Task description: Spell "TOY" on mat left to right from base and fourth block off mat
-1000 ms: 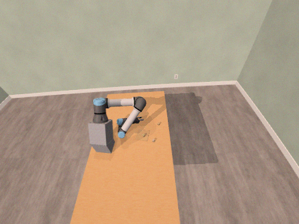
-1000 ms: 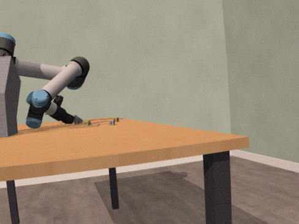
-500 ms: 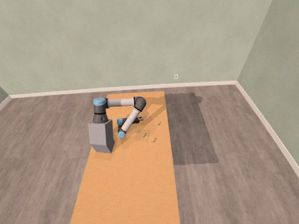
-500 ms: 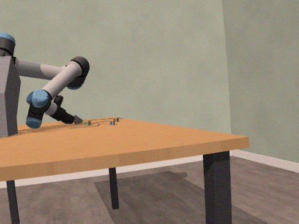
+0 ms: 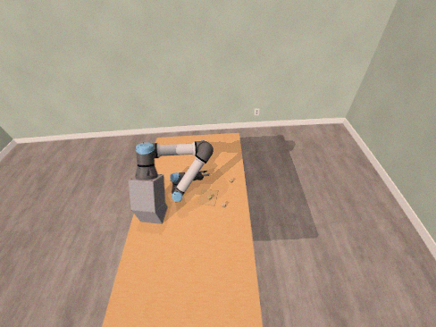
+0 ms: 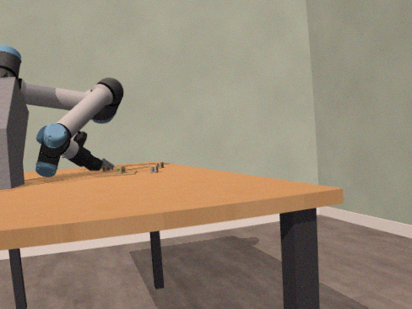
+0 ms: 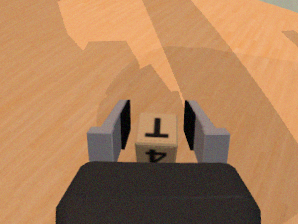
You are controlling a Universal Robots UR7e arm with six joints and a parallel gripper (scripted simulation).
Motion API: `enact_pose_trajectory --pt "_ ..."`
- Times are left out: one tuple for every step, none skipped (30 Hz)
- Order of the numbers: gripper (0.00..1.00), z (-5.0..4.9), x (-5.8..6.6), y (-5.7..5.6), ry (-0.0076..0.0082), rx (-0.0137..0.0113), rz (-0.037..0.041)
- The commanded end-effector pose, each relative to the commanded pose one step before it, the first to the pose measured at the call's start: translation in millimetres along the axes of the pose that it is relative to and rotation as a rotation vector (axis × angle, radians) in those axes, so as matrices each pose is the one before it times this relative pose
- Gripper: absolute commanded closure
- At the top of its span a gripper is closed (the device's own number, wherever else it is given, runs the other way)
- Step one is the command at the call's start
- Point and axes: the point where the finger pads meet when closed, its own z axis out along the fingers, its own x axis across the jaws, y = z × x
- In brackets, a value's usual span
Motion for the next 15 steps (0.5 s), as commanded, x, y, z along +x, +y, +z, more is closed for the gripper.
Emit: enact_pose_trajectory --pt "0.21 -3.64 0.09 -6.3 0.00032 0.00106 -0.00032" --pt "0.21 0.0 0.0 0.0 0.0 0.0 0.0" --pt "0.21 0.0 0.0 0.0 0.0 0.0 0.0" --pt "0.21 -1.559 0.0 -2.49 0.0 0.0 0.0" --pt "0.21 -1.771 0.0 -2.83 0.0 0.0 0.0" --pt "0.21 -1.94 0.0 -3.1 0.0 0.0 0.0" --pt "0.21 -2.058 0.0 -3.29 0.0 0.0 0.0" --pt "0.21 -2.115 0.0 -3.38 0.0 0.0 0.0" --pt "0.21 -2.085 0.0 -3.34 0.0 0.0 0.0" --pt "0.21 -1.998 0.0 -3.2 0.0 0.0 0.0" --pt "0.21 -1.867 0.0 -2.99 0.0 0.0 0.0" --pt "0.21 -1.694 -0.01 -2.71 0.0 0.0 0.0" --pt "0.21 -1.469 0.01 -2.35 0.0 -0.00001 0.0" --pt "0.21 -1.242 -0.01 -1.99 0.0 0.0 0.0" --pt "0.21 -0.977 0.01 -1.56 0.0 0.0 0.0"
